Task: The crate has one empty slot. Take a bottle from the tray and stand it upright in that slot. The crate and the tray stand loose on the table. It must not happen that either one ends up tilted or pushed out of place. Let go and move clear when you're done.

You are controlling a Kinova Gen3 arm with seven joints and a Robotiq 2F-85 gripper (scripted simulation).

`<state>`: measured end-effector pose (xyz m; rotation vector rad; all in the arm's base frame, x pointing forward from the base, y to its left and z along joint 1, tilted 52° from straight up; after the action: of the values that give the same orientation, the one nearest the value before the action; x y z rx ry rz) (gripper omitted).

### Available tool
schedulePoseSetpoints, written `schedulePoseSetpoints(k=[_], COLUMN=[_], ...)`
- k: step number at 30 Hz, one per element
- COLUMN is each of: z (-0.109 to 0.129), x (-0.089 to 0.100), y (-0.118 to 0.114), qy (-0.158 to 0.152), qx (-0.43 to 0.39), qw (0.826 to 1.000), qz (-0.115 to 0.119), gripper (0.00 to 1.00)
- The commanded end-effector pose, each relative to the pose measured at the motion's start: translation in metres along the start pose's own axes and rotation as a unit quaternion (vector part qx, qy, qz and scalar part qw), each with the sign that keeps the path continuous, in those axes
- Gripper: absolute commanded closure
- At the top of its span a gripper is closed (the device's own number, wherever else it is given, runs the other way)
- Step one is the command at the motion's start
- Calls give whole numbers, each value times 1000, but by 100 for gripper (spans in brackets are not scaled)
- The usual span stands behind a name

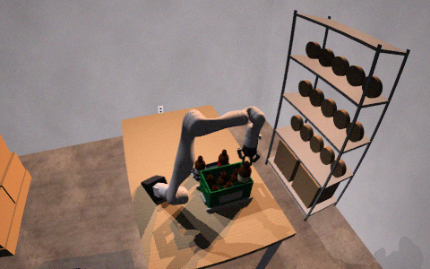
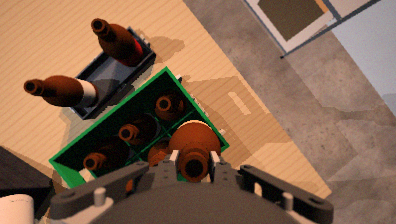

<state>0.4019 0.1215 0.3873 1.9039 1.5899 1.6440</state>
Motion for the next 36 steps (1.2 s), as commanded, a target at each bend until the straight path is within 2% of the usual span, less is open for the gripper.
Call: schedulePoseSetpoints(k=[1,36], z=[0,-3], x=[-2,-5], y=[0,-2], qy=[-1,-1], qx=[7,7], qw=[1000,1000], qz=[-1,-1], gripper=[100,100])
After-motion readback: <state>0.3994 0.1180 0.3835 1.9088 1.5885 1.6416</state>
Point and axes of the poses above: the point where the finger pads meet when closed, its own x axis back along the fingers, its own y axis across the jaws, z = x × y, the point moved 3 cm from there along x, back along the fingers, and after that the axes turned 2 degrees about -x, right-handed, at the moved point
